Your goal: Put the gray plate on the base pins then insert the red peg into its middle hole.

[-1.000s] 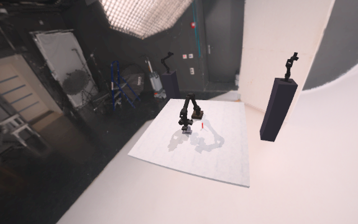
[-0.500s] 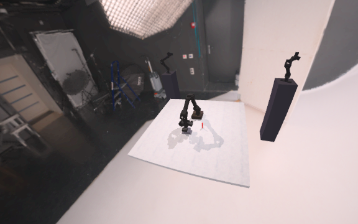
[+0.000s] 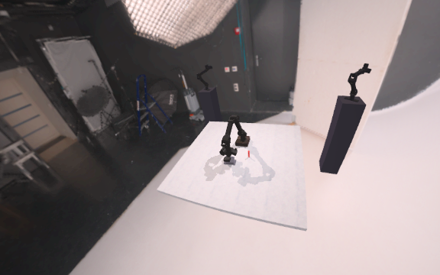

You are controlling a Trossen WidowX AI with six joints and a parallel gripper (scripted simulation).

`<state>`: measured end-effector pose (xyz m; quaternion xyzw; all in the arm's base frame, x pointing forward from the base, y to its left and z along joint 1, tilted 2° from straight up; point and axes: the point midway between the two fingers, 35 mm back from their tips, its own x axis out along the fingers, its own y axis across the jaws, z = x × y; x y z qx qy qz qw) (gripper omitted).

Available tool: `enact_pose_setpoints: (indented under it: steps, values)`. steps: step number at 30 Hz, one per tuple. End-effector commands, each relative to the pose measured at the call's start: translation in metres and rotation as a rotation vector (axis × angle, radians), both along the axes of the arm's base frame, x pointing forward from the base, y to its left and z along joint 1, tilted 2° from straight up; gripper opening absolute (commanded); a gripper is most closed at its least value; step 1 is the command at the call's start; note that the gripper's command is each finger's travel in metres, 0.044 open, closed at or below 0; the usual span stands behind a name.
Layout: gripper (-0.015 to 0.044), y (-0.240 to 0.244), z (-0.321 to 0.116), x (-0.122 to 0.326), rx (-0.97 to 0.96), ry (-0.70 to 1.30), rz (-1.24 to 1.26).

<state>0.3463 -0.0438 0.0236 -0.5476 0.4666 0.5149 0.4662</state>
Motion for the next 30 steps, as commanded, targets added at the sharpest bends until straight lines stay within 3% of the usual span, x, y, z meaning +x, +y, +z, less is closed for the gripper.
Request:
enact_pose_setpoints:
  steps: [1, 10, 15, 22, 30]
  values:
    - [0.021, 0.0, 0.001, 0.0, 0.0, -0.001, 0.0]
    - [0.044, 0.0, 0.001, 0.0, 0.0, -0.001, 0.0]
    - [0.044, 0.0, 0.011, 0.002, 0.0, -0.001, 0.0]
    - [0.044, 0.004, 0.115, -0.003, -0.003, 0.001, 0.004]
    - [0.044, 0.005, 0.118, 0.0, -0.002, 0.001, -0.008]
